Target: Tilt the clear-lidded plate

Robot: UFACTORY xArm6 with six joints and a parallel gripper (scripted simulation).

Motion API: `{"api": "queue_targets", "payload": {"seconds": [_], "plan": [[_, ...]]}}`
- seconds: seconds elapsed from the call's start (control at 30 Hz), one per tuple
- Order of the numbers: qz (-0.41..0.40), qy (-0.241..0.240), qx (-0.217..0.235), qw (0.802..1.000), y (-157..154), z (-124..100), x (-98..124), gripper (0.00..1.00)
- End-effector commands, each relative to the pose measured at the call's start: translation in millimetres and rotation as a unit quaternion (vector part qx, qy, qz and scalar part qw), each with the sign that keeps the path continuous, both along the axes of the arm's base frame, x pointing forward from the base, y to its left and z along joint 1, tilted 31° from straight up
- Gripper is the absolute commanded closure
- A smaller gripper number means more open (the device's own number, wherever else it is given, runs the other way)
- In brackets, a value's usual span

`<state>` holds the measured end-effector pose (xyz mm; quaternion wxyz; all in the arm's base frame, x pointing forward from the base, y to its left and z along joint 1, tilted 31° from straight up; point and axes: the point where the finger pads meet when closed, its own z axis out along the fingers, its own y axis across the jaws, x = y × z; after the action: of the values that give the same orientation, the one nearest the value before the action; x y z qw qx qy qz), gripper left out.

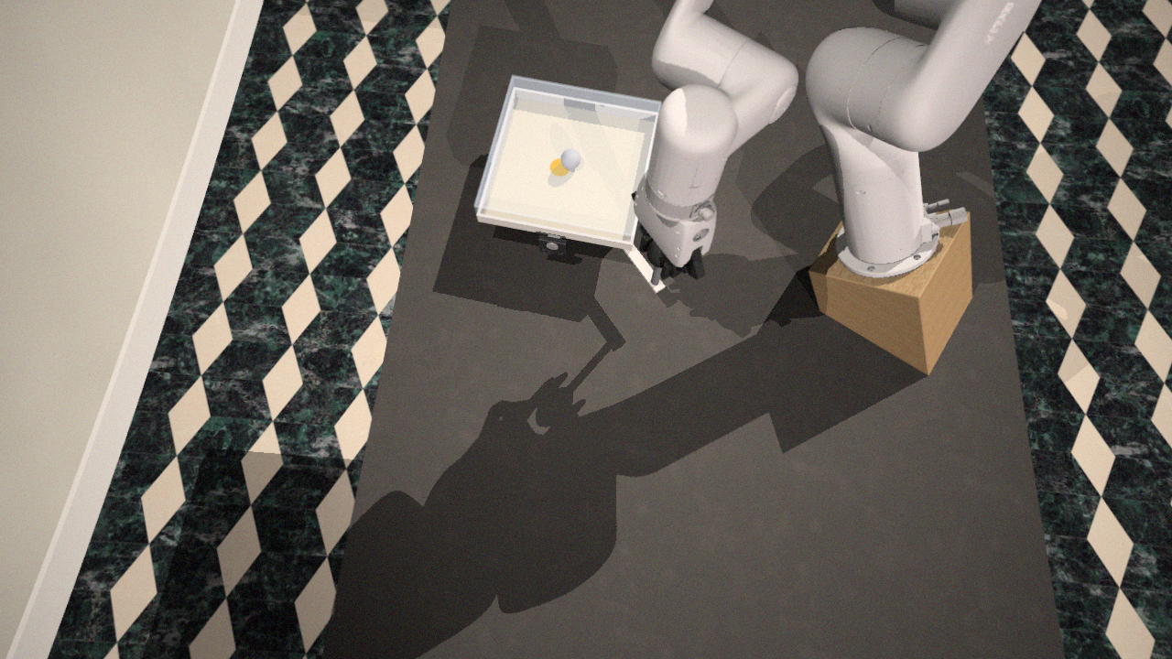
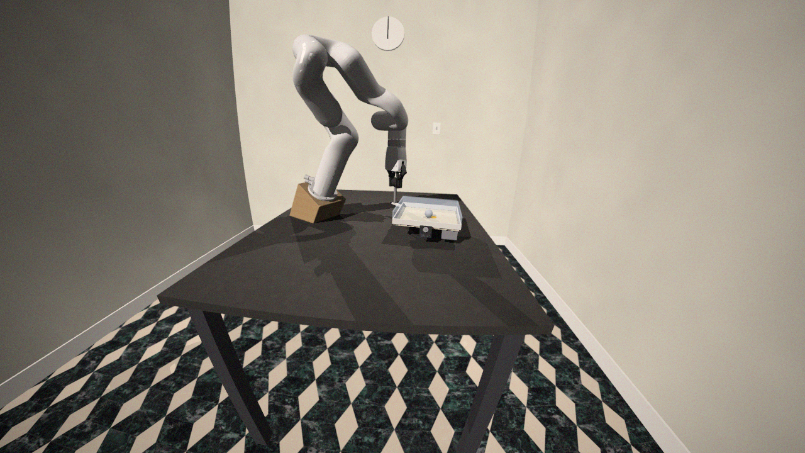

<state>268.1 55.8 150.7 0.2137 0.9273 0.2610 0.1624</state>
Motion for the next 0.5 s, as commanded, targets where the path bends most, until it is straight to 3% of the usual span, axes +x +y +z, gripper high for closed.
{"api": "queue_targets", "payload": {"seconds": [0.0,0.47], "plan": [[0.000,-0.001,0.001,1.000,-0.2,0.8,-0.3,1.00],[0.000,-0.001,0.001,1.000,-1.4,0.9,-2.0,1.00]]}}
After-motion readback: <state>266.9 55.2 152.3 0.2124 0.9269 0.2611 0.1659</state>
